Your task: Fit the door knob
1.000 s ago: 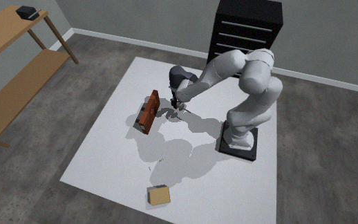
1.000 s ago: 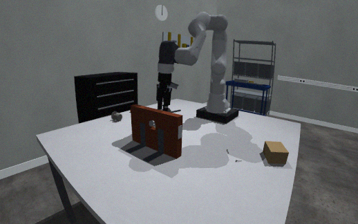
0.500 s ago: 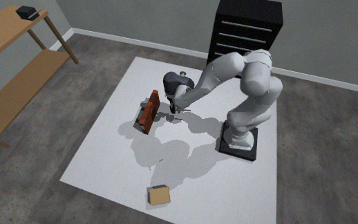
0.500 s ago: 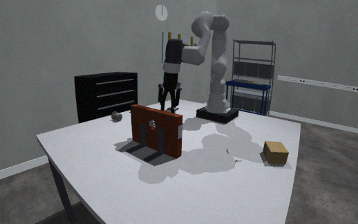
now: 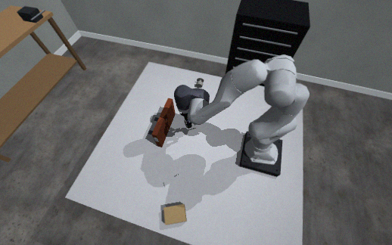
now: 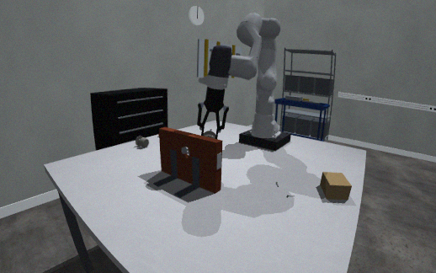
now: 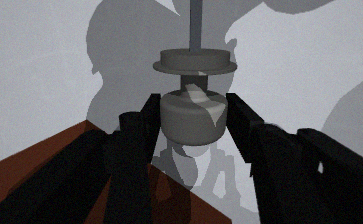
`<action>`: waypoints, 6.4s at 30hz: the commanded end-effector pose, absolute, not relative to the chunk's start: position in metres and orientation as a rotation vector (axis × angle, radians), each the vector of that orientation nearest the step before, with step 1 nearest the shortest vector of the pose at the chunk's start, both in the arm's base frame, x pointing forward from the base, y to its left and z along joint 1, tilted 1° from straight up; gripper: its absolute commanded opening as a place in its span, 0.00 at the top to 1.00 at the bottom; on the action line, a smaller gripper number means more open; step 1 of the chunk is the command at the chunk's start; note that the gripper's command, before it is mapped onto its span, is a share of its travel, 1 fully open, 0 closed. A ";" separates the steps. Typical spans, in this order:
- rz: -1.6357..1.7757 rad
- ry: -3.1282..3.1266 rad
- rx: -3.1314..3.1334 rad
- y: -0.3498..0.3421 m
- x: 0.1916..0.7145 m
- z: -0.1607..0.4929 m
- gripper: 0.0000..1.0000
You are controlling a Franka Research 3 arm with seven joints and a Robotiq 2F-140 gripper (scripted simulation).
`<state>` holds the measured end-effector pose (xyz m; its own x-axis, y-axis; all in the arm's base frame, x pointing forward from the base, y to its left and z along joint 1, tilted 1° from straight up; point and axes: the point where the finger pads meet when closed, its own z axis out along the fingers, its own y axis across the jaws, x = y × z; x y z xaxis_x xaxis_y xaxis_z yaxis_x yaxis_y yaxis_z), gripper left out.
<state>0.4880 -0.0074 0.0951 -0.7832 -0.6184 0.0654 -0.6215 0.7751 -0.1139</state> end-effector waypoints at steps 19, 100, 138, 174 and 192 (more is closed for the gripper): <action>0.195 -2.283 2.047 0.014 0.489 0.100 0.58; -0.158 0.691 3.155 0.016 0.494 0.098 0.58; -0.153 0.368 3.116 0.016 0.490 0.098 0.58; -0.124 0.237 3.126 0.017 0.488 0.098 0.58; -0.089 0.084 3.133 0.019 0.490 0.098 0.58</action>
<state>0.4860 0.0162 0.0964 0.9944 0.0803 -0.0686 0.0810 -0.9967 0.0076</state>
